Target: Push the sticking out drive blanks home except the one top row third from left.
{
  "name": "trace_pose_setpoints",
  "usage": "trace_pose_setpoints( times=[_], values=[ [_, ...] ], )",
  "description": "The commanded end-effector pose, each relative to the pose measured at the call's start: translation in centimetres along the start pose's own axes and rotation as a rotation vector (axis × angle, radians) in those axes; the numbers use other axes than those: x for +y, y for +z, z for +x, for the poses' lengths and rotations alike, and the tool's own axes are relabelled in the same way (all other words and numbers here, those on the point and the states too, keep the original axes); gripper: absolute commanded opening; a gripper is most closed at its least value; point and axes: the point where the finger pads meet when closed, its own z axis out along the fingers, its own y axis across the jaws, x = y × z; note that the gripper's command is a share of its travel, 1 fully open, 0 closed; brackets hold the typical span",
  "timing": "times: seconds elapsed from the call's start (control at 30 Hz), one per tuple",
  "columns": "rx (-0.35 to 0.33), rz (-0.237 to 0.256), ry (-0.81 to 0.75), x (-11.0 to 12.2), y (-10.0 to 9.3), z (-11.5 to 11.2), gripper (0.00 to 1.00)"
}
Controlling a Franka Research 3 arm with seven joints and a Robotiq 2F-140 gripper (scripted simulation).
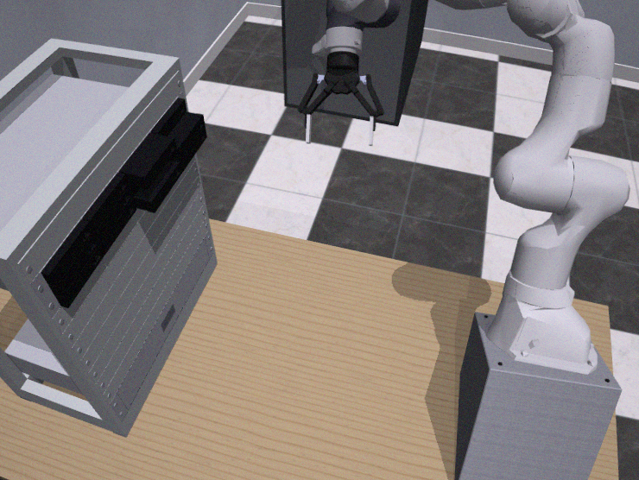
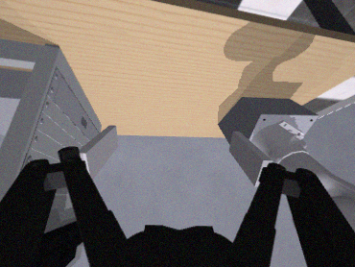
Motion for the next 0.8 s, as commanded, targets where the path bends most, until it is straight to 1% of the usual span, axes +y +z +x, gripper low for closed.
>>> trace_pose_setpoints(
  times=[0.0, 0.07, 0.13, 0.37, 0.63, 0.7, 0.77],
  values=[
    [0.045, -0.003, -0.116, -1.1, -1.3, -1.4, 1.0],
    [0.067, -0.001, -0.153, -1.8, -1.9, -2.3, 1.0],
    [0.067, -0.001, -0.153, -1.8, -1.9, -2.3, 1.0],
    [0.132, 0.008, -0.266, -3.8, -4.0, -5.2, 1.0],
    [0.19, 0.018, -0.367, -5.5, -5.9, -8.1, 1.0],
    [0.19, 0.018, -0.367, -5.5, -5.9, -8.1, 1.0],
    [0.201, 0.02, -0.387, -5.8, -6.3, -8.7, 1.0]
  ],
)
